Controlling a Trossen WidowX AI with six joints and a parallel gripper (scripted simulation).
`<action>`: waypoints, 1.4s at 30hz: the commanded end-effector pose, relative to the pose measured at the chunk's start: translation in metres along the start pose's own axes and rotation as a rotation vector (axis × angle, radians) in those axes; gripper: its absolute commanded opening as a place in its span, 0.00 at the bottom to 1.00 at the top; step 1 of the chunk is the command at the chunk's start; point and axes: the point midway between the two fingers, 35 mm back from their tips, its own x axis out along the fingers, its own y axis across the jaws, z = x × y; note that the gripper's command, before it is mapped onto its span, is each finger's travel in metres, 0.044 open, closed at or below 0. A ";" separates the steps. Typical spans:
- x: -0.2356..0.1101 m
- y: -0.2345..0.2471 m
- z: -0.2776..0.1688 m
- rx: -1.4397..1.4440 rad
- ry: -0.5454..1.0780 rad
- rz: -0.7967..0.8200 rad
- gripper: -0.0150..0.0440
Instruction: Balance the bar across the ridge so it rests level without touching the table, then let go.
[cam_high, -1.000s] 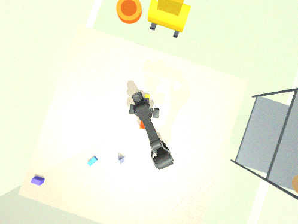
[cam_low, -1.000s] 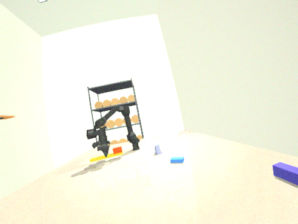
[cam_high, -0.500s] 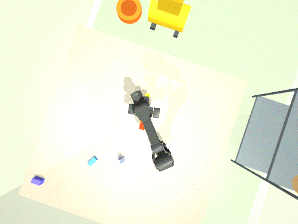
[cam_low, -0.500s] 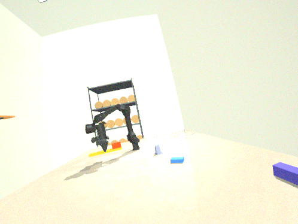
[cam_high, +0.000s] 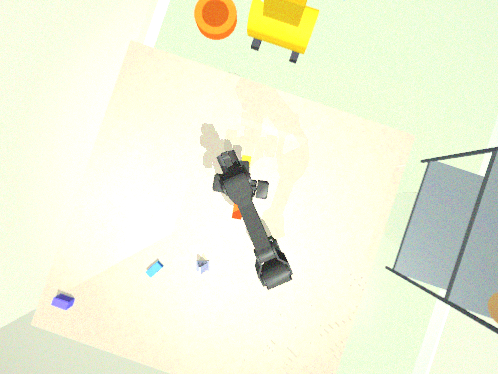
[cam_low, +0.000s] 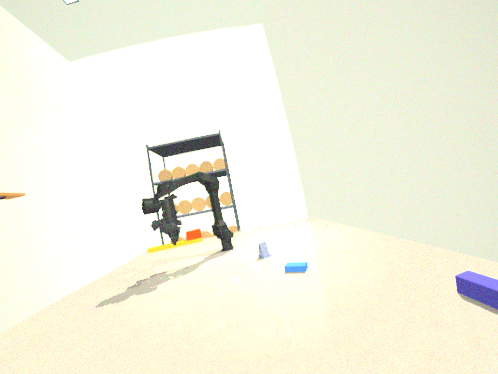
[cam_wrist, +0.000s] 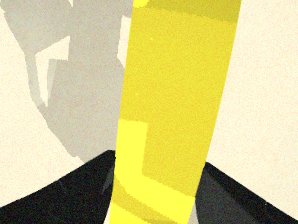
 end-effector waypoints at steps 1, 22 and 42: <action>-0.009 0.001 -0.001 -0.007 -0.012 0.014 0.25; -0.010 0.062 -0.050 -0.373 -0.011 0.019 0.25; -0.012 0.107 -0.110 -0.719 -0.010 0.023 0.25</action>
